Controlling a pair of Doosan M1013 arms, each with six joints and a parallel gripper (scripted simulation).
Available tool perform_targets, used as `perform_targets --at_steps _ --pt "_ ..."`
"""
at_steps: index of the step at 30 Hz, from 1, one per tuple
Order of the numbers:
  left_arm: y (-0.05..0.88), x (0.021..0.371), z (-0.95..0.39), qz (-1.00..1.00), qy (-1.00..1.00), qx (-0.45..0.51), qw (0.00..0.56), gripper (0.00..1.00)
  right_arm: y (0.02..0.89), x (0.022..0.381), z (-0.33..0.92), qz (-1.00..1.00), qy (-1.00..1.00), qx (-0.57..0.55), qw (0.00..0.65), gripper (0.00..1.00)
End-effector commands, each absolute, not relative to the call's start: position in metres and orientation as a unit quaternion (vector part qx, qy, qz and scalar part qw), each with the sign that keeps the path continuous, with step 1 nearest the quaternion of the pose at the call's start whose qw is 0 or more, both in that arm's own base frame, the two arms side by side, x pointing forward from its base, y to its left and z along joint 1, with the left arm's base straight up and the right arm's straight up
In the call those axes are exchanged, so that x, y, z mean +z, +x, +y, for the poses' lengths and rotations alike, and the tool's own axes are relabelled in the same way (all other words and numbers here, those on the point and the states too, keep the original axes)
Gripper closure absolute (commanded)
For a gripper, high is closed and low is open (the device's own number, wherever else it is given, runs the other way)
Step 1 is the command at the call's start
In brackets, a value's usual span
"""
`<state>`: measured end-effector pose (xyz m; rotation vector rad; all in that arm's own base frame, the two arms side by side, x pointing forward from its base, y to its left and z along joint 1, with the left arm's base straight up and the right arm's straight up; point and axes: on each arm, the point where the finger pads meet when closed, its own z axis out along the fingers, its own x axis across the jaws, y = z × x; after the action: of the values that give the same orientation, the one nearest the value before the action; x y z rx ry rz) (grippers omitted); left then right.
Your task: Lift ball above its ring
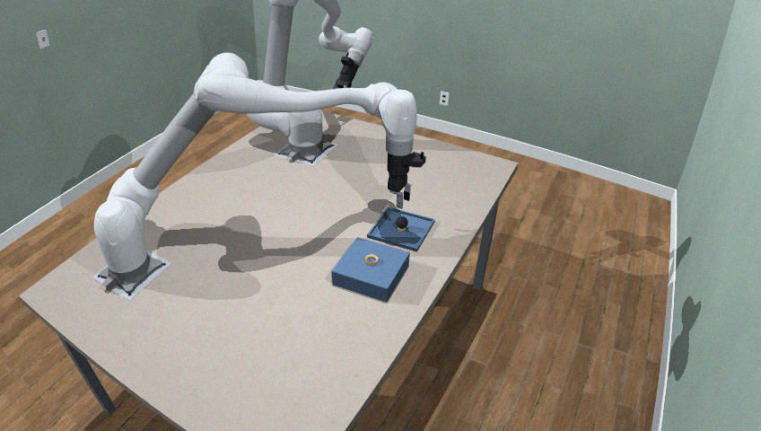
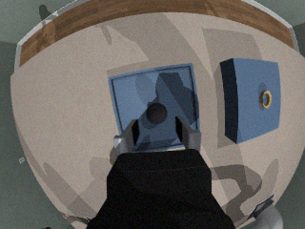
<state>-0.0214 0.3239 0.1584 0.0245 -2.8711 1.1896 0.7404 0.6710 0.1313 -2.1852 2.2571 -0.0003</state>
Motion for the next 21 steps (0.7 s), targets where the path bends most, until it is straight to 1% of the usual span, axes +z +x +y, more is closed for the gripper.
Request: perform_targets --at_steps 1,3,6,9,11,21 --pt "-0.022 0.159 0.324 -0.924 0.008 0.382 0.017 0.0 0.741 0.133 0.671 0.718 -0.696 0.0 0.001 0.0" --pt "-0.022 0.159 0.324 -0.924 0.008 0.382 0.017 0.0 0.741 0.125 0.671 0.718 -0.696 0.0 0.001 0.0" --pt "-0.022 0.159 0.324 -0.924 0.008 0.382 0.017 0.0 0.74 0.077 0.671 0.718 -0.696 0.0 0.001 0.0" --pt "-0.022 0.159 0.324 -0.924 0.008 0.382 0.017 0.0 0.74 0.038 0.671 0.718 -0.696 0.0 0.001 0.0" --pt "-0.022 0.159 0.324 -0.924 0.008 0.382 0.017 0.0 0.74 0.033 0.671 0.718 -0.696 0.0 0.001 0.0" --pt "-0.022 0.159 0.324 -0.924 0.008 0.382 0.017 0.0 0.74 0.033 0.671 0.718 -0.696 0.0 0.001 0.0"
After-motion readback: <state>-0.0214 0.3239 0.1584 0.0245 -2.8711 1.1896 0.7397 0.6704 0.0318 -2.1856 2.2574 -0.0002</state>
